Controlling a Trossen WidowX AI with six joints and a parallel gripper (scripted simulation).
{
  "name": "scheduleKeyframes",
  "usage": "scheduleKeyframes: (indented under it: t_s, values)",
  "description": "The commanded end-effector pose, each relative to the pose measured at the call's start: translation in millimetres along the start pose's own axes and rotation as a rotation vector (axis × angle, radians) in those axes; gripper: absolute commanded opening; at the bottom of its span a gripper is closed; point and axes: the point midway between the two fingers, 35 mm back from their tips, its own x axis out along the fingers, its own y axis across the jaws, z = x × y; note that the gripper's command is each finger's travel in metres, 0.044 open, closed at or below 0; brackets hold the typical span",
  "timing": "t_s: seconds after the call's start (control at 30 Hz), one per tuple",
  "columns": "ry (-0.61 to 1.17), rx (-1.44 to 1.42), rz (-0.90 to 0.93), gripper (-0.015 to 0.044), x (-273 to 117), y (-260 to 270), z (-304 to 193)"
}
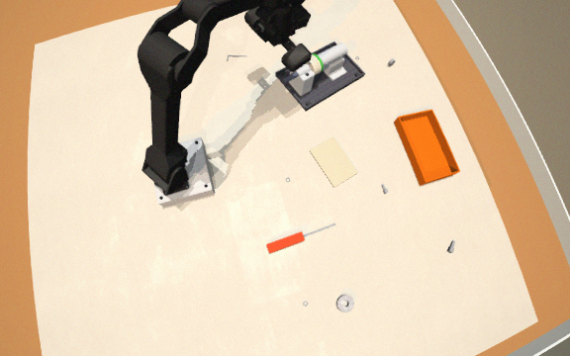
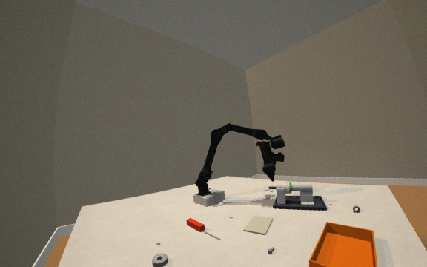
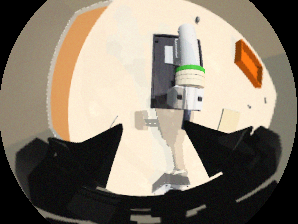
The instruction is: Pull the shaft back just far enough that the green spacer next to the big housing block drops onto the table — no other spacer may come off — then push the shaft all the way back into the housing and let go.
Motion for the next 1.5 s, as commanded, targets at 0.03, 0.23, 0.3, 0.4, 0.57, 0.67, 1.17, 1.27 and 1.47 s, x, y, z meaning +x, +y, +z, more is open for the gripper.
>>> scheduleKeyframes:
  t_s: [0.03, 0.23, 0.3, 0.4, 0.57, 0.67, 1.17, 1.27, 1.47]
  values:
    - [0.148, 0.055, -0.142, 0.044, 1.6, -54.9, -7.5]
    - [0.148, 0.055, -0.143, 0.044, 1.5, -57.5, -5.2]
    - [0.148, 0.055, -0.143, 0.044, 1.5, -57.5, -5.2]
    - [0.148, 0.055, -0.143, 0.044, 1.5, -57.5, -5.2]
    - [0.148, 0.055, -0.143, 0.044, 1.5, -57.6, -5.0]
    - [0.148, 0.055, -0.143, 0.044, 1.5, -57.6, -5.0]
    - [0.148, 0.055, -0.143, 0.044, 1.5, -57.6, -5.0]
    - [0.148, 0.055, -0.143, 0.044, 1.5, -57.6, -5.0]
    - [0.031, 0.037, -0.15, 0.044, 7.2, -56.1, -5.4]
